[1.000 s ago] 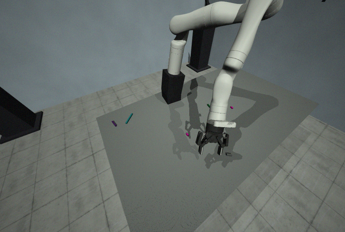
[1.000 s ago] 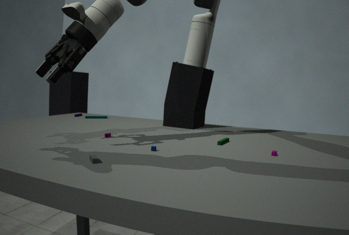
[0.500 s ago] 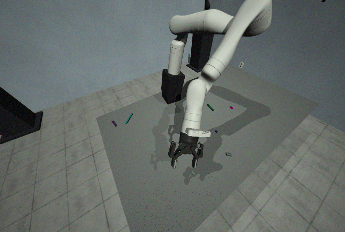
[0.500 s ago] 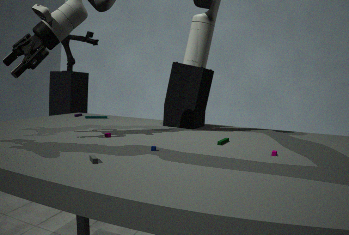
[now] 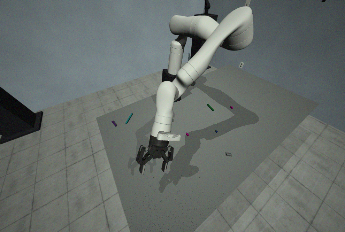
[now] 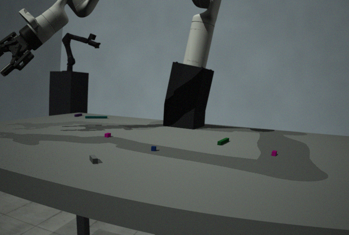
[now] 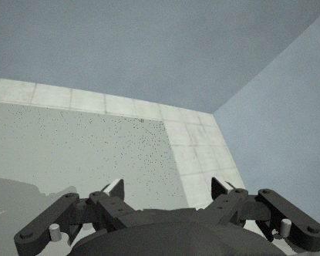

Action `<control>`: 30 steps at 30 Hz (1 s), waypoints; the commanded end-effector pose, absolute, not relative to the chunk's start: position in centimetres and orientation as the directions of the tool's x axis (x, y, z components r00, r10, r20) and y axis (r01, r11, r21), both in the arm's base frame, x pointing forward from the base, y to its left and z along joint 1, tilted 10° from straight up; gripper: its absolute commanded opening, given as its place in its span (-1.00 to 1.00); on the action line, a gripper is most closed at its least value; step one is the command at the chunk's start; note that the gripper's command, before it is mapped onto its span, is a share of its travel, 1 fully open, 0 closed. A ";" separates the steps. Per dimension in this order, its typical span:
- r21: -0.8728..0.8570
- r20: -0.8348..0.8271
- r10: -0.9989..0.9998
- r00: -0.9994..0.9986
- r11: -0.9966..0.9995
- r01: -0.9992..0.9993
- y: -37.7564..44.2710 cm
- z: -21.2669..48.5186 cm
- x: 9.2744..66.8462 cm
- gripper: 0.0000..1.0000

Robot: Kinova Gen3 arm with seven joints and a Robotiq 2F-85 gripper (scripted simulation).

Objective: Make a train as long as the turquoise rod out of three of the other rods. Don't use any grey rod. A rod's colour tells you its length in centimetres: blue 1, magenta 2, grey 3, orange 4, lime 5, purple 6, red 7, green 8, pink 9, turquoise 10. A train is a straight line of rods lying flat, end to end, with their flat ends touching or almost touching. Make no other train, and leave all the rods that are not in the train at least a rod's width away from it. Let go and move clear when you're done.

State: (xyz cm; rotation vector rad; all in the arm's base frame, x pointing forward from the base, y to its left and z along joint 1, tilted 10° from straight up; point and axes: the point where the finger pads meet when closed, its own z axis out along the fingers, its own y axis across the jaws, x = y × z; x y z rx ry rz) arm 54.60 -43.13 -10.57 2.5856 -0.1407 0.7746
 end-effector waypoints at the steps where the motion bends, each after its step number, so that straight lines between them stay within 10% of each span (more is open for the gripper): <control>1: 0.402 0.522 0.033 0.853 -0.891 -0.212 -46.5 -11.5 52.1 1.00; 30: 0.497 0.221 0.377 0.900 -0.837 0.229 -59.3 -15.7 34.0 1.00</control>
